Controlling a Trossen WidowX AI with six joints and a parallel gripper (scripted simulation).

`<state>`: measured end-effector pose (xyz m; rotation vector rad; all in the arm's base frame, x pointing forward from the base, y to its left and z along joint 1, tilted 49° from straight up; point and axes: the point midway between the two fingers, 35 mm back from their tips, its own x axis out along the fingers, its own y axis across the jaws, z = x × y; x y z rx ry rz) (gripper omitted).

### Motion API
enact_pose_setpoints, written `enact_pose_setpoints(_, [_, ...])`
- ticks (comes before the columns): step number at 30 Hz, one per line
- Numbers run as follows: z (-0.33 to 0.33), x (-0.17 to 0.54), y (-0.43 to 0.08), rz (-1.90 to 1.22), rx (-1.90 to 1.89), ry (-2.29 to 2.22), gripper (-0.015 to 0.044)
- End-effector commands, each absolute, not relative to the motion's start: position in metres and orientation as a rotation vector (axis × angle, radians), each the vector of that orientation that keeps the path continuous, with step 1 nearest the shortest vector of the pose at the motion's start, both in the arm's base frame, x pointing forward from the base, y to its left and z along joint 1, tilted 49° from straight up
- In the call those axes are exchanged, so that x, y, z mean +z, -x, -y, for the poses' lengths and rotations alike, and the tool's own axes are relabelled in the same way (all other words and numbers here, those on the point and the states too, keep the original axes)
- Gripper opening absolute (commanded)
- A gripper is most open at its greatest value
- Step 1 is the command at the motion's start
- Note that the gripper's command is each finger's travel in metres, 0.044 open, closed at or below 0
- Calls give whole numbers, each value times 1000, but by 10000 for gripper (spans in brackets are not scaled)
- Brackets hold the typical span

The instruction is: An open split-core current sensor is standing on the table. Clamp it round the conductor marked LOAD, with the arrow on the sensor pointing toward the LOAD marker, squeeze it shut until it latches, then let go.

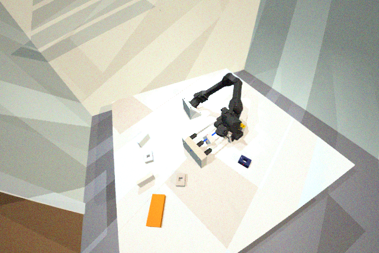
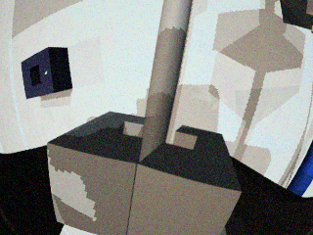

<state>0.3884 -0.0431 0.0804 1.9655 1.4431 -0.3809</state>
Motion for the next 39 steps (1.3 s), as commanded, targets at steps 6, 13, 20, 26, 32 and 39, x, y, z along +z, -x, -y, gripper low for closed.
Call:
enact_pose_setpoints(6, [43,81,-393,-1352,-340,-2019,0])
enact_pose_setpoints(13, [43,81,-393,-1349,-338,-2021,0])
enact_pose_setpoints(20, [43,81,-393,-1349,-338,-2021,0])
enact_pose_setpoints(26, [43,80,-395,-1430,-383,-1969,0])
enact_pose_setpoints(32, [43,82,-394,-1572,-438,-1879,0])
enact_pose_setpoints(39, [43,82,-393,-1588,-443,-1869,0])
